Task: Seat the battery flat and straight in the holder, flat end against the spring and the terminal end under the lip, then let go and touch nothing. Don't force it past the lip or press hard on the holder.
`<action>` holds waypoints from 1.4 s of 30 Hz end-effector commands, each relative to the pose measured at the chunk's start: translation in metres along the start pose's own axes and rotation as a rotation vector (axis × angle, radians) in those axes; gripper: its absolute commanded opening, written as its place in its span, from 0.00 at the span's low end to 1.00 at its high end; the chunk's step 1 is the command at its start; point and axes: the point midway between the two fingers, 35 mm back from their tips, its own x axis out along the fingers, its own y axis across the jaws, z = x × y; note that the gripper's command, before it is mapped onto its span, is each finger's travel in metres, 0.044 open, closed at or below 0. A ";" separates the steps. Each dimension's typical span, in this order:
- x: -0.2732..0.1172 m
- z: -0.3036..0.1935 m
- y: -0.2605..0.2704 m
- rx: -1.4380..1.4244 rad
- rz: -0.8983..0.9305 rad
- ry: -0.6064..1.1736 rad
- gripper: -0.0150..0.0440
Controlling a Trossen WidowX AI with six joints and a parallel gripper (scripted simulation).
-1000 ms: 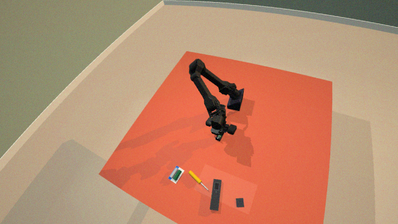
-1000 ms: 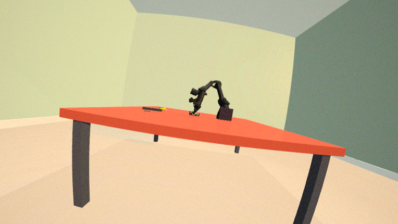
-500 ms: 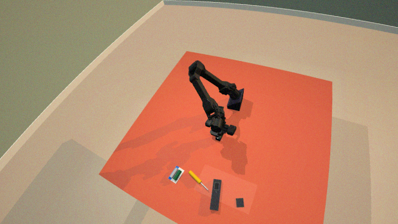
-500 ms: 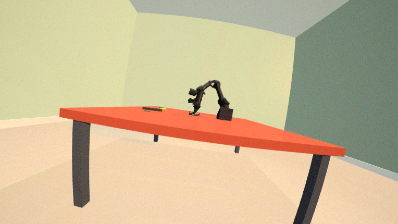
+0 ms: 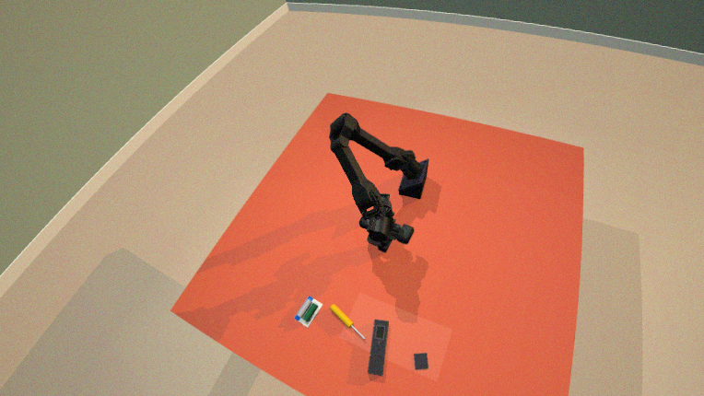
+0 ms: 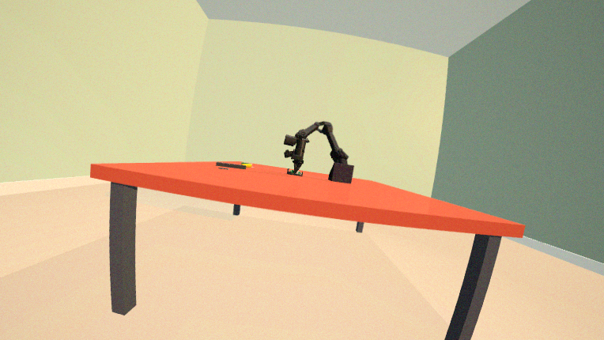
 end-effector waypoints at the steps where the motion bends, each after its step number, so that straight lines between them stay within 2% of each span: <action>1: 0.001 -0.002 -0.001 -0.002 -0.001 0.031 0.37; 38: 0.001 0.014 -0.002 0.003 0.001 0.058 0.37; 42: 0.001 0.014 -0.002 0.003 0.001 0.058 0.54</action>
